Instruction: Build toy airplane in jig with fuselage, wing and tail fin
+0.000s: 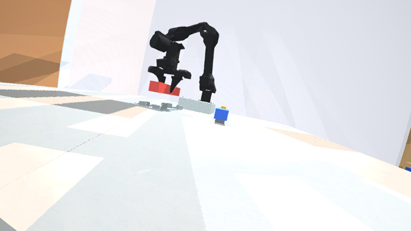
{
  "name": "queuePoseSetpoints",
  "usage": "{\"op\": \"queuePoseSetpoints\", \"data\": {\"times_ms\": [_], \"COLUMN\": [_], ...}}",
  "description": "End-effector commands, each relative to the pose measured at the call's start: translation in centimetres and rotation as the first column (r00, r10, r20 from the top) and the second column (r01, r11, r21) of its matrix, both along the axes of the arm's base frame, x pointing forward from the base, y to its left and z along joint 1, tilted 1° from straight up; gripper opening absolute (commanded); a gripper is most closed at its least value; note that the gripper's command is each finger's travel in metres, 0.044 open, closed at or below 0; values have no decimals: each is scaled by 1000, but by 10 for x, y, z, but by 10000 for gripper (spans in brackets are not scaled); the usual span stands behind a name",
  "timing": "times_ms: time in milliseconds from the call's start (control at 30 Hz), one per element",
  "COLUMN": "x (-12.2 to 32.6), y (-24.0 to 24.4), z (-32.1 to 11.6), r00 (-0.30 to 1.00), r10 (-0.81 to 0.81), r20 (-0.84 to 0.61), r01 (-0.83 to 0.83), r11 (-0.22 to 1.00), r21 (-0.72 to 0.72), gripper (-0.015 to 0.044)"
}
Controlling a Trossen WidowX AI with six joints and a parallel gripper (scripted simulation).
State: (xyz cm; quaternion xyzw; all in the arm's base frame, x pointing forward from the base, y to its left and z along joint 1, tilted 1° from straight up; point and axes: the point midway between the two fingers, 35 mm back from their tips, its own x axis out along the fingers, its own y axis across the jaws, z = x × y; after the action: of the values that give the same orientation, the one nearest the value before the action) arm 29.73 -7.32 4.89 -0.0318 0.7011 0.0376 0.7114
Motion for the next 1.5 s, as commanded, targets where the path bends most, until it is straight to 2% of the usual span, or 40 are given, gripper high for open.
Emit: {"op": "queuePoseSetpoints", "data": {"times_ms": [0,133,167,667,1467], "x": [0,0,0,0,1], "y": [-3,-3,-3,-3,-4], "z": [-2,-3,-3,-4,-42], "r00": [1000,1000,1000,1000,1000], "r10": [2,2,2,2,2], "r20": [-2,-2,-2,-2,-2], "r01": [-2,-2,-2,-2,-2], "r11": [1000,1000,1000,1000,1000], "r21": [-4,-4,-4,-4,-4], "gripper": [79,184,195,195,195]}}
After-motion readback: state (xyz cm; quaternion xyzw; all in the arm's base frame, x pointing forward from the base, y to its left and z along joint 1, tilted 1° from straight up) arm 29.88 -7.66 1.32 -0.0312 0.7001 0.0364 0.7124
